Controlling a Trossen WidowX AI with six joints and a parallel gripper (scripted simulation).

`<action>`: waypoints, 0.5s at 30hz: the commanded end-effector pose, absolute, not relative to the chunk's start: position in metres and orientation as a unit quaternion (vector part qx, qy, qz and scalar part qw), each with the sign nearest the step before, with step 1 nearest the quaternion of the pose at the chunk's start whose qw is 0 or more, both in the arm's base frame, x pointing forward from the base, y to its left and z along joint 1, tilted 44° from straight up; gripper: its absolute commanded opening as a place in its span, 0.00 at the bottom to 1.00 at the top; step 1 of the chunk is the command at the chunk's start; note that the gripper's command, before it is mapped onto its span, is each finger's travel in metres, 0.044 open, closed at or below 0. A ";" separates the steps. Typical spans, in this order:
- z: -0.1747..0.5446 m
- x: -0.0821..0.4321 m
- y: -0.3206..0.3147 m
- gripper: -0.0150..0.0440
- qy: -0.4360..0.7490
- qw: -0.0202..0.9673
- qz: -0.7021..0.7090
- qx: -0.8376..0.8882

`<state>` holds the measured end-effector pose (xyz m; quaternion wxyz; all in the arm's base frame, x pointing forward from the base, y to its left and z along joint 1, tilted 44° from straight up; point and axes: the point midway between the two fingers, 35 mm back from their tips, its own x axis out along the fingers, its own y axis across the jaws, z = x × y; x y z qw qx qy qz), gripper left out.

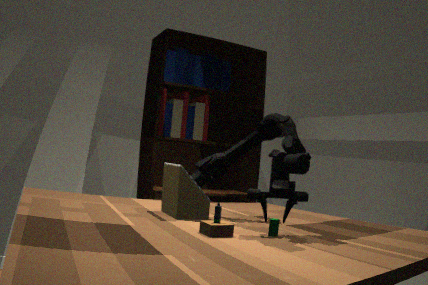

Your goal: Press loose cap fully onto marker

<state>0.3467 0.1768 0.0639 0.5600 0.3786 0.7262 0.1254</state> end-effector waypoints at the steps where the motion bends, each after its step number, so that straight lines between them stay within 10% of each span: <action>1: 0.058 0.346 0.182 0.69 0.727 0.558 0.124 0.381; 15: 0.045 0.344 0.195 0.64 0.727 0.558 0.125 0.382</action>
